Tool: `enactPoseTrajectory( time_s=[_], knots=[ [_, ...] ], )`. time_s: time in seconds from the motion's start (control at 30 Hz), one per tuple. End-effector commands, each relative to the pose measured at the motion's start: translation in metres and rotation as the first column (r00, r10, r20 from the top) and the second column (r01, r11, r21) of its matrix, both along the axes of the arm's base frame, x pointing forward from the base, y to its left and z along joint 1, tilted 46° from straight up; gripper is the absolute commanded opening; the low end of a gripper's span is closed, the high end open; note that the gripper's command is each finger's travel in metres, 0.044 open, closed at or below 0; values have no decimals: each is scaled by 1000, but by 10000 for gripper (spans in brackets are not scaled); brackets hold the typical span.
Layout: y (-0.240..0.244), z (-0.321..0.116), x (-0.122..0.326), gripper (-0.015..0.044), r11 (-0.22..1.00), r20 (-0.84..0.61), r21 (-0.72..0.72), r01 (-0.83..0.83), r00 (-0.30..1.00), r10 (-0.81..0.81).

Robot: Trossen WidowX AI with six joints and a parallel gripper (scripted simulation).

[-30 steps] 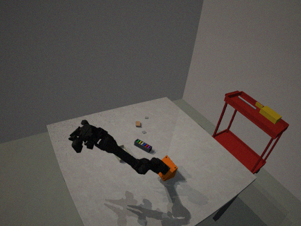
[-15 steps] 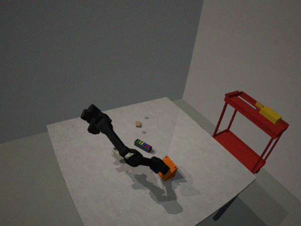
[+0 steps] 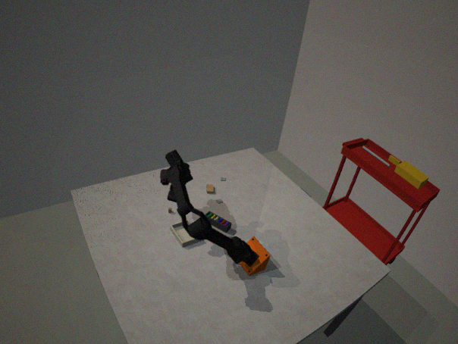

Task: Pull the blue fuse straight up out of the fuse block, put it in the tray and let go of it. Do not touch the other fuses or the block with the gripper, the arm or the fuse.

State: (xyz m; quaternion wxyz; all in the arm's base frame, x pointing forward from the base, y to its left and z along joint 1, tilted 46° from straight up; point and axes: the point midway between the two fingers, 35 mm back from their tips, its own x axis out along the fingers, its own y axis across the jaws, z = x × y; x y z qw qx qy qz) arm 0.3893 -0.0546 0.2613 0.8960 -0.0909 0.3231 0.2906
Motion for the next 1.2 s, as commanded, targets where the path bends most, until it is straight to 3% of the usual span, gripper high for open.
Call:
enactPoseTrajectory(
  time_s=[0.0,0.13,0.23,0.37,0.47,0.57,1.17],
  knots=[
    [-18,-70,-15,73,930,-395,203,306,895,-208],
    [-27,-119,-36,73,778,-693,235,583,662,-286],
    [-30,-152,-56,73,625,-864,168,762,419,-278],
    [-30,-189,-86,73,404,-983,-31,914,45,-178],
    [-26,-212,-111,73,256,-972,-234,938,-229,-50],
    [-30,-221,-118,73,231,-960,-276,933,-278,-22],
    [-27,-226,-114,73,231,-960,-275,933,-278,-22]
  ],
)
